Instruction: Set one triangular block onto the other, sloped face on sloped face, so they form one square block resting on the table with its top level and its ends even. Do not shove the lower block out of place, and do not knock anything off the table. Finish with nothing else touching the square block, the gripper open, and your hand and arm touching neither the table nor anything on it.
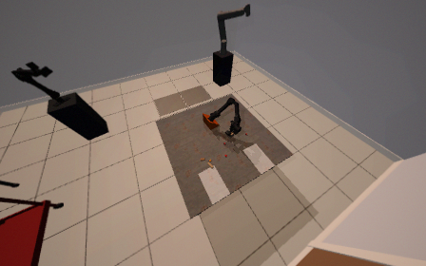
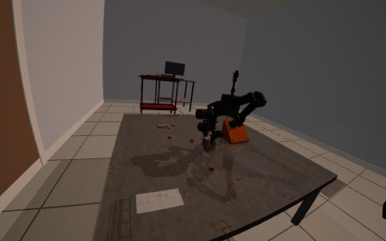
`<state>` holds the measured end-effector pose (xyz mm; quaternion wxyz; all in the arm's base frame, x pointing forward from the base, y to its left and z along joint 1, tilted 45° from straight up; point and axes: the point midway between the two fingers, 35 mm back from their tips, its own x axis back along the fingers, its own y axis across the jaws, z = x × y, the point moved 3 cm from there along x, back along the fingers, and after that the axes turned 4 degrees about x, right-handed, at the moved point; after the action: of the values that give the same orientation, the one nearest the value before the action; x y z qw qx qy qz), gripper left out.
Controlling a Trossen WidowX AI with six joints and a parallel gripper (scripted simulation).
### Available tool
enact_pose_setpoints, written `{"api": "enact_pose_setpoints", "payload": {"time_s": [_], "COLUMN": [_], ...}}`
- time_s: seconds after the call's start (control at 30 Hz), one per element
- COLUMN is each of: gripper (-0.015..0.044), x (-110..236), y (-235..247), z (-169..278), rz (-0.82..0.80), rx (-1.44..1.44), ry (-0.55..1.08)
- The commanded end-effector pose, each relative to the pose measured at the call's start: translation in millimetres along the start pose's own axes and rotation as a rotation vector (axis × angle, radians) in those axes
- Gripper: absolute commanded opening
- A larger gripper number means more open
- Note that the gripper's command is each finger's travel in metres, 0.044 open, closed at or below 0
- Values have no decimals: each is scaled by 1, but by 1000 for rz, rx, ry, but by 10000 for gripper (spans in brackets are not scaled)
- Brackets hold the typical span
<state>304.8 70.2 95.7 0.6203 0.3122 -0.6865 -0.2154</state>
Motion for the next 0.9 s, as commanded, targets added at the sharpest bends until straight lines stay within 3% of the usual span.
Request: {"api": "enact_pose_setpoints", "payload": {"time_s": [0.0,0.87], "gripper": [0,0], "x": [2,0], "y": [2,3], "z": [0,0], "rz": [-2,-2], "rx": [5,5], "ry": [-14,-16]}}
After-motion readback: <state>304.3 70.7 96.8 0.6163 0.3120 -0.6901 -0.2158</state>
